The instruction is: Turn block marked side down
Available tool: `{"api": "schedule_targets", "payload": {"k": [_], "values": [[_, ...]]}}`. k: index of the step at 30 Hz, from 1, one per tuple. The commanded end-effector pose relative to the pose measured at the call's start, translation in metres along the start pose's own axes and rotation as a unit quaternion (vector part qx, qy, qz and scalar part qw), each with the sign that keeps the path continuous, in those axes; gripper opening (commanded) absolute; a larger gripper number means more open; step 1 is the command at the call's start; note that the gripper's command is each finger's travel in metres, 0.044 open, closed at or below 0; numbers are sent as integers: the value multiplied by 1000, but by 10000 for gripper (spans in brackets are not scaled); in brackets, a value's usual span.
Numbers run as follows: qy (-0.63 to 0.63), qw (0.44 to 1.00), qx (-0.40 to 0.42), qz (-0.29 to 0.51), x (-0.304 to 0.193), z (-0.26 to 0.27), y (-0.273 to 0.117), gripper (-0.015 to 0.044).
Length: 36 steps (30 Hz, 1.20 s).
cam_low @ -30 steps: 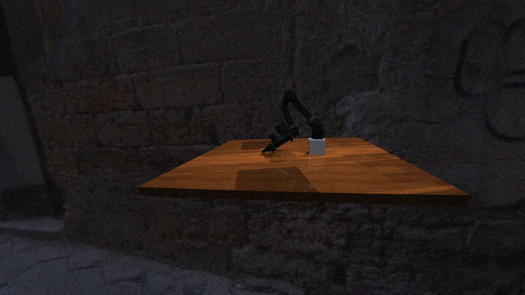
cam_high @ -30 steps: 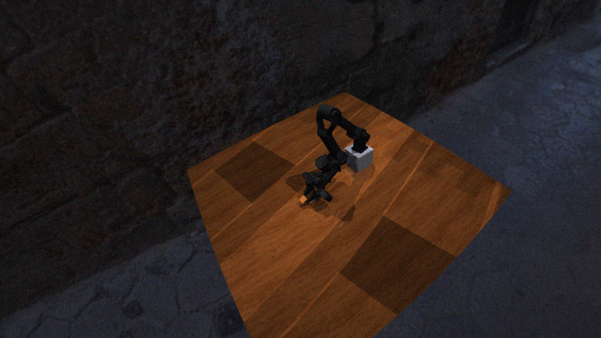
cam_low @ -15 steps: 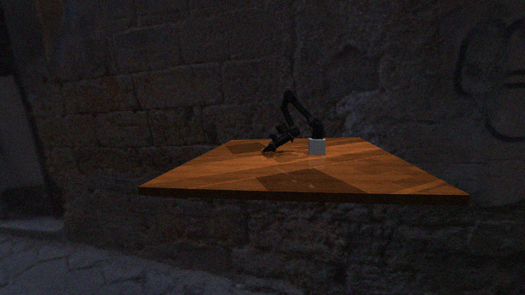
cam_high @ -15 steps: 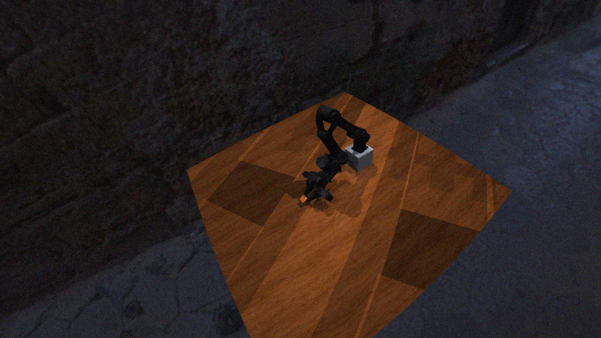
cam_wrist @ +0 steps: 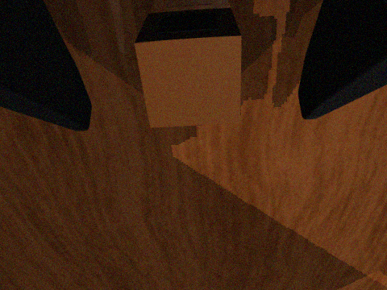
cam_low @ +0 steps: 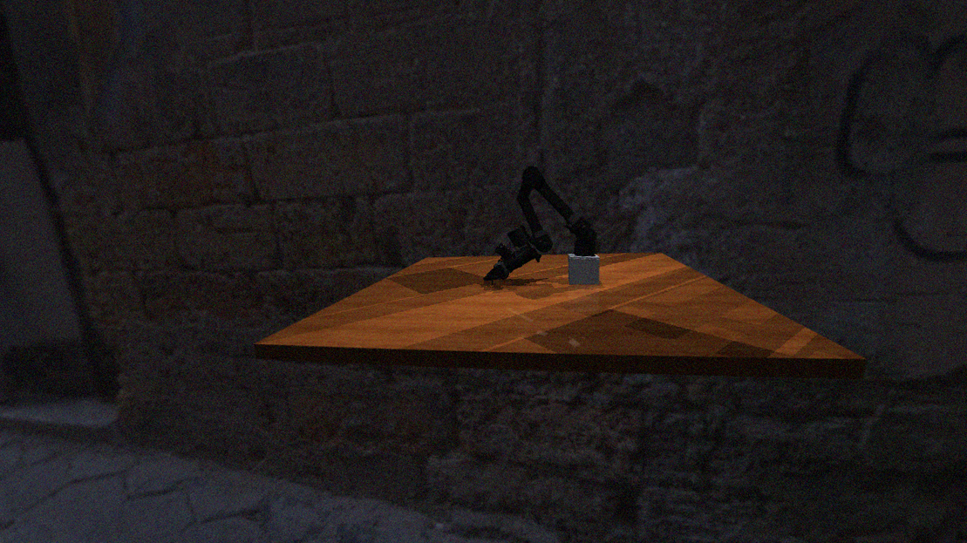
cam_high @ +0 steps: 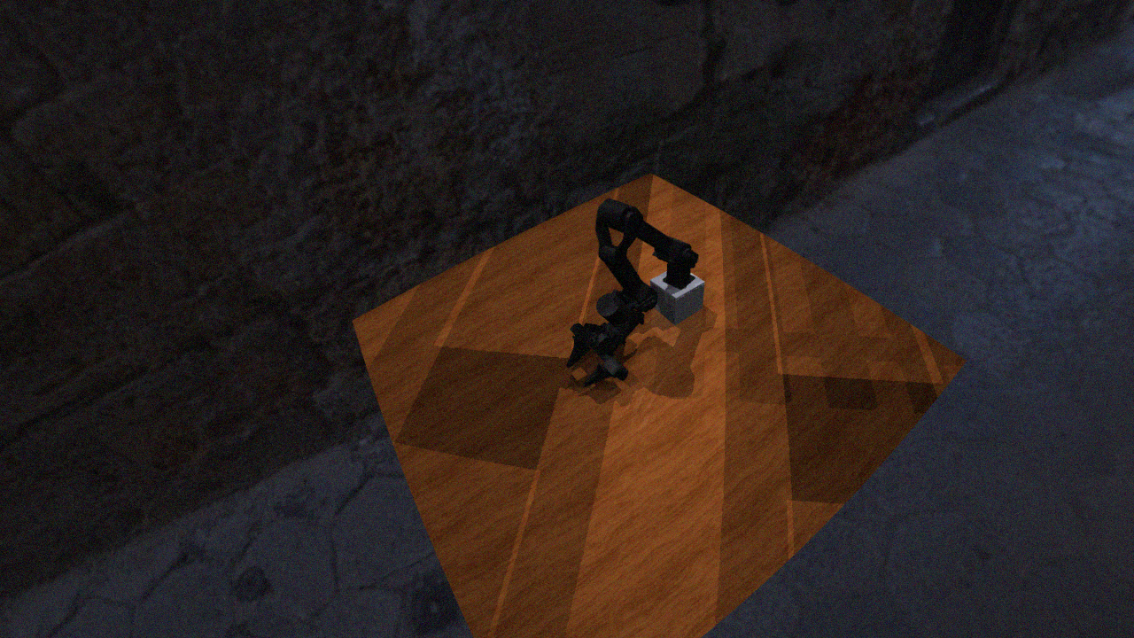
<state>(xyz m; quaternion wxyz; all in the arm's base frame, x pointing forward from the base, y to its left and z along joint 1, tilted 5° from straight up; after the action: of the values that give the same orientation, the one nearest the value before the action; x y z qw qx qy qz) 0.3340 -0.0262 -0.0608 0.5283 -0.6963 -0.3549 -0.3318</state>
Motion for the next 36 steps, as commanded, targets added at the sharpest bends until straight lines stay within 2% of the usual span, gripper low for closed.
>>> {"api": "schedule_targets", "payload": {"k": [1, 33, 36], "values": [[-3, 1000, -2, 2, -1, 0, 0, 440], [-3, 1000, -2, 2, -1, 0, 0, 440], [-3, 1000, 4, 26, 1, 1, 5, 440]]}}
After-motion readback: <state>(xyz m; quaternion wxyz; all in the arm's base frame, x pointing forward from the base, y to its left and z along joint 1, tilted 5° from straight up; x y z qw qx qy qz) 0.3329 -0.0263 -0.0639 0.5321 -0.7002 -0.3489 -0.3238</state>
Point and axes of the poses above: the point midway between the two fingers, 35 mm back from their tips, its own y axis out along the fingers, its own z axis across the jaws, x = y × z, the point moved 1 cm from there along -y, back along the fingers, and after that the axes turned 11 degrees about -y, right-handed, at the moved point
